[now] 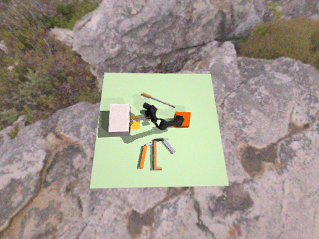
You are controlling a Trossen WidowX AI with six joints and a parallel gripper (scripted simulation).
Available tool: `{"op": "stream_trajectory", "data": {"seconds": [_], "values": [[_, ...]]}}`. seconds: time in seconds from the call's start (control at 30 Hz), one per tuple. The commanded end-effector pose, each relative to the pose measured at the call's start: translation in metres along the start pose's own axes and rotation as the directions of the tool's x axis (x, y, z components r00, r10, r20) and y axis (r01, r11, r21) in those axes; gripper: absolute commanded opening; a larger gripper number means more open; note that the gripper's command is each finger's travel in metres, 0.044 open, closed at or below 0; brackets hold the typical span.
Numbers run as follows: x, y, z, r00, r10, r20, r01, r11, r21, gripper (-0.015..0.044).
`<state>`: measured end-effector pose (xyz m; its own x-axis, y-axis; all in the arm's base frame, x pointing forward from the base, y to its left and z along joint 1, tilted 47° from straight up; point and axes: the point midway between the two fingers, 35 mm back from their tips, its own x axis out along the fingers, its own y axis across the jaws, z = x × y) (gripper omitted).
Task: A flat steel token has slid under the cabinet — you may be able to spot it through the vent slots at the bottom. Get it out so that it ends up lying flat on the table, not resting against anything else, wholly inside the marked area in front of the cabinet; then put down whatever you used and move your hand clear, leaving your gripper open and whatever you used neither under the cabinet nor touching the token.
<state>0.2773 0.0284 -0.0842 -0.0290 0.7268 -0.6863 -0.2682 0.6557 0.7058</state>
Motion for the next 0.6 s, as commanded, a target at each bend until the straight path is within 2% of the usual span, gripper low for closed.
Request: {"op": "stream_trajectory", "data": {"seconds": [0.0,0.57], "values": [[0.001,0.000,-0.010,1.000,0.002,-0.005,-0.002,1.000,0.002,0.0000],[0.001,-0.001,-0.035,1.000,0.001,-0.005,-0.001,1.000,0.003,0.0000]]}}
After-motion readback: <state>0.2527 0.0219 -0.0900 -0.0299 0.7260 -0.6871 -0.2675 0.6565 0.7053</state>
